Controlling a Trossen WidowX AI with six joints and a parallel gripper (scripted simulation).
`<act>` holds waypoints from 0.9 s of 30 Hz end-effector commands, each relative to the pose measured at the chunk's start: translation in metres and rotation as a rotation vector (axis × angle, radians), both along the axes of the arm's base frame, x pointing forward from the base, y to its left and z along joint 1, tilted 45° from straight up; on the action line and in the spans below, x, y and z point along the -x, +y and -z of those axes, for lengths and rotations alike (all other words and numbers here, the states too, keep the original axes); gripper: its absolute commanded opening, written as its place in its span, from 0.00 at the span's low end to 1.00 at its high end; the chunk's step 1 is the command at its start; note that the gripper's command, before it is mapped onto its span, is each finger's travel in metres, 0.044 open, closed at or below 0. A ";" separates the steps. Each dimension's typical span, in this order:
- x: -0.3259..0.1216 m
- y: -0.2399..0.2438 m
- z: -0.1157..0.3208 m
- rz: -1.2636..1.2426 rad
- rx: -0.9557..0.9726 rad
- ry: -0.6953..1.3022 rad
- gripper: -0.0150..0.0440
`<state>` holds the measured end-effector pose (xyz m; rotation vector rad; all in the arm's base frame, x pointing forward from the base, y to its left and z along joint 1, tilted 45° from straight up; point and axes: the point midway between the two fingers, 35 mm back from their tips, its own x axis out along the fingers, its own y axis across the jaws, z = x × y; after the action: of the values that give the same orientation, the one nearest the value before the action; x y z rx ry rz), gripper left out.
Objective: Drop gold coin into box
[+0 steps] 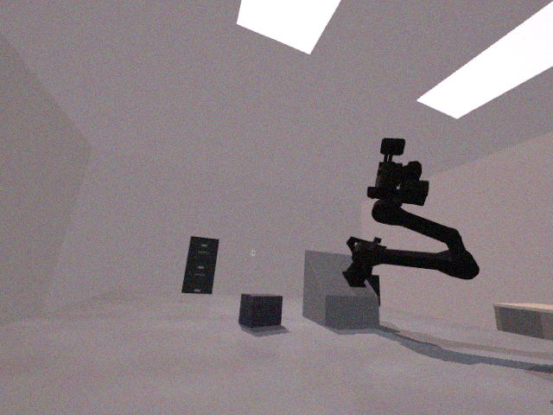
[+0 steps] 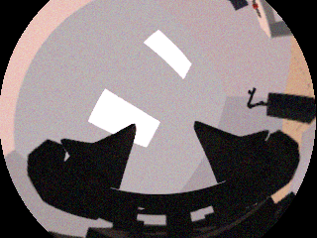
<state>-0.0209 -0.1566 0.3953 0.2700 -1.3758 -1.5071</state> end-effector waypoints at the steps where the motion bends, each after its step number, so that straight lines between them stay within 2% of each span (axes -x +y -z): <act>1: -0.002 -0.001 -0.001 0.001 -0.006 0.017 0.89; 3: -0.020 -0.011 -0.006 0.004 -0.055 0.152 0.80; 9: -0.109 -0.055 -0.007 -0.003 -0.225 0.771 0.53; 17: -0.220 -0.101 0.042 -0.058 -0.328 1.575 0.53; 22: -0.278 -0.117 0.099 -0.152 -0.301 2.064 0.53; 27: -0.321 -0.120 0.168 -0.303 -0.180 2.512 0.53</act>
<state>0.2666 -0.2757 0.2812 -0.8590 0.5874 -0.9069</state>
